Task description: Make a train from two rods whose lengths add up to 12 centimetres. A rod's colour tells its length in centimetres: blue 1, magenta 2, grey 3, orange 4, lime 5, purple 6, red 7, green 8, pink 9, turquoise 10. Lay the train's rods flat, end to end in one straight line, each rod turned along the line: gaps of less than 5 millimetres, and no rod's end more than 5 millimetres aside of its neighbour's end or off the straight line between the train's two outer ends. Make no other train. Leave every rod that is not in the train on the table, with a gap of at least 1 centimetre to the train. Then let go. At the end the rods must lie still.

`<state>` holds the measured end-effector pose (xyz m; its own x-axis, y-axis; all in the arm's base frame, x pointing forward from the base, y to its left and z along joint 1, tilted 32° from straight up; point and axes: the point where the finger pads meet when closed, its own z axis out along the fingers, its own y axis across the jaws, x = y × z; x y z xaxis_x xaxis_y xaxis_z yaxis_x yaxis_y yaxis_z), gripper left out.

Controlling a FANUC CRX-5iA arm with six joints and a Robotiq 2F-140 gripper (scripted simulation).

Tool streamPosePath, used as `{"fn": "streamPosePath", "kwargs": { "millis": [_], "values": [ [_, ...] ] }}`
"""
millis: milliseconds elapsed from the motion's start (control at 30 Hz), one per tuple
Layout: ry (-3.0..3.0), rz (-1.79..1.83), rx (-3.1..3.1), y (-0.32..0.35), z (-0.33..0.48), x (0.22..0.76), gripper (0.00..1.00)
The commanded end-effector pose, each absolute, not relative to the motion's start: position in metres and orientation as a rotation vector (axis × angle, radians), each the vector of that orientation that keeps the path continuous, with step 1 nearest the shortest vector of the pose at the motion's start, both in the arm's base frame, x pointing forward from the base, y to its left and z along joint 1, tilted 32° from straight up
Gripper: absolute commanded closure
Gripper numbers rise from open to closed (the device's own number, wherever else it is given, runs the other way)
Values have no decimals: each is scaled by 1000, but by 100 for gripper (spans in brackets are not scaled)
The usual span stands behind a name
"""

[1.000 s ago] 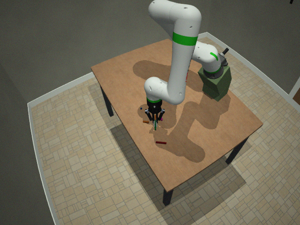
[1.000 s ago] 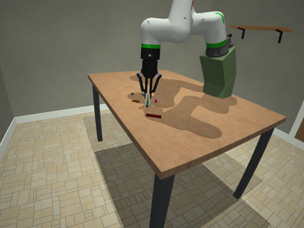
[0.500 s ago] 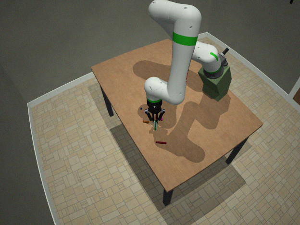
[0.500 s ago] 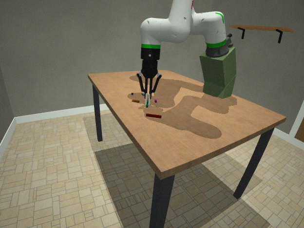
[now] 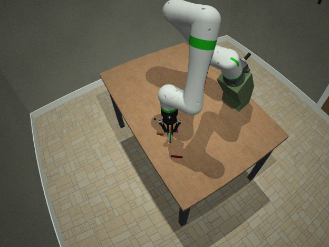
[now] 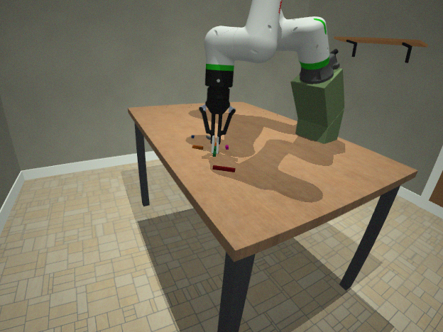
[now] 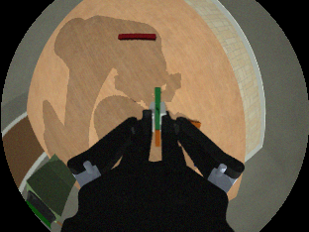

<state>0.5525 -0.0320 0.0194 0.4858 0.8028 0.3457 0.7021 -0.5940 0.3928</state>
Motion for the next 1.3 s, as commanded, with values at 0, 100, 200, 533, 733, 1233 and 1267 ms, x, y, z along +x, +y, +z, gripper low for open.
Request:
{"fn": "streamPosePath", "kwargs": {
  "millis": [0,100,200,533,733,1233,1267],
  "values": [
    [1299,748,2531,-32,19,553,97],
    [1299,748,2531,-32,19,553,95],
    [1299,748,2531,-32,19,553,92],
    [1299,748,2531,-32,19,553,88],
    [1299,748,2531,-32,19,553,85],
    [1299,748,2531,-33,35,543,85],
    [1299,748,2531,-33,39,541,85]
  ]
}}
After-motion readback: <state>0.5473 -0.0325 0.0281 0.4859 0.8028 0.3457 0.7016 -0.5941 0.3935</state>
